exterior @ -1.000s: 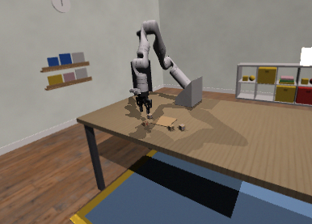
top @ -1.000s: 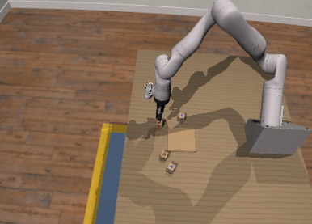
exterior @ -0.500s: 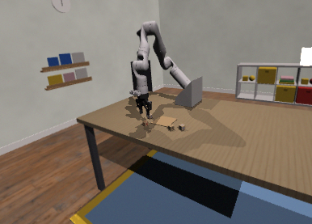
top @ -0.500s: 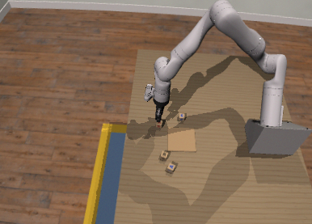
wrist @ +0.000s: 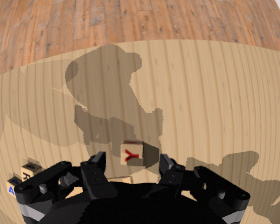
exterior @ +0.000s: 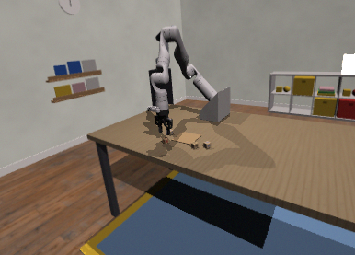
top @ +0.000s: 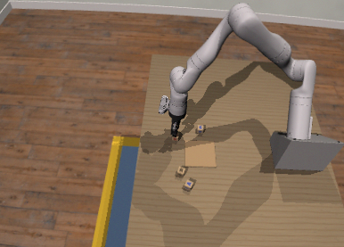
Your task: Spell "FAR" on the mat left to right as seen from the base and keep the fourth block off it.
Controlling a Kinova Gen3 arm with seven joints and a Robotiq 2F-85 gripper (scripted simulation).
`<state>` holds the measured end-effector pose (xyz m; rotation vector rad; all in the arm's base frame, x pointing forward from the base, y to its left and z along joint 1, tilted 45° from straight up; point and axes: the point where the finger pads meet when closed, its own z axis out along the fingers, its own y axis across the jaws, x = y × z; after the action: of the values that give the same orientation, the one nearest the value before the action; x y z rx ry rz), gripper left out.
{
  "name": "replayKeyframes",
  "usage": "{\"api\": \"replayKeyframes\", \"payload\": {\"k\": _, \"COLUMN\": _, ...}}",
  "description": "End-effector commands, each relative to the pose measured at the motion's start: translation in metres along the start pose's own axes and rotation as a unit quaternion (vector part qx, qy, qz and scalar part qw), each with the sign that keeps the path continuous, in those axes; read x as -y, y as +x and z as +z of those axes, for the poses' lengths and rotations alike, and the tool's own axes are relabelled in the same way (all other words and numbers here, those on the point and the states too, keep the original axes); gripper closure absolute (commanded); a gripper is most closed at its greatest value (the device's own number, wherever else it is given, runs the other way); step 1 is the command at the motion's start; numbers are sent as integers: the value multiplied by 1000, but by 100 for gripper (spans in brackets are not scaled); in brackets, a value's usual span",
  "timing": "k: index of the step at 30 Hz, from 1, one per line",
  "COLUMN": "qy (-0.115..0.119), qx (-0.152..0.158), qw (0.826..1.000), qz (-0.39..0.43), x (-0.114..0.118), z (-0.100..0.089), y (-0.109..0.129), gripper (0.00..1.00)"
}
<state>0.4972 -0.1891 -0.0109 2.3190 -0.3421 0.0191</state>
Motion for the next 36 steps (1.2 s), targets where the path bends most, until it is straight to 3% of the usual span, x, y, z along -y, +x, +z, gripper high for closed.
{"api": "replayKeyframes", "payload": {"k": 1, "qy": 2, "qx": 2, "qw": 1000, "qz": 2, "x": 2, "z": 7, "y": -2, "gripper": 33}}
{"api": "replayKeyframes", "payload": {"k": 36, "qy": 2, "qx": 3, "qw": 1000, "qz": 2, "x": 2, "z": 17, "y": -3, "gripper": 33}}
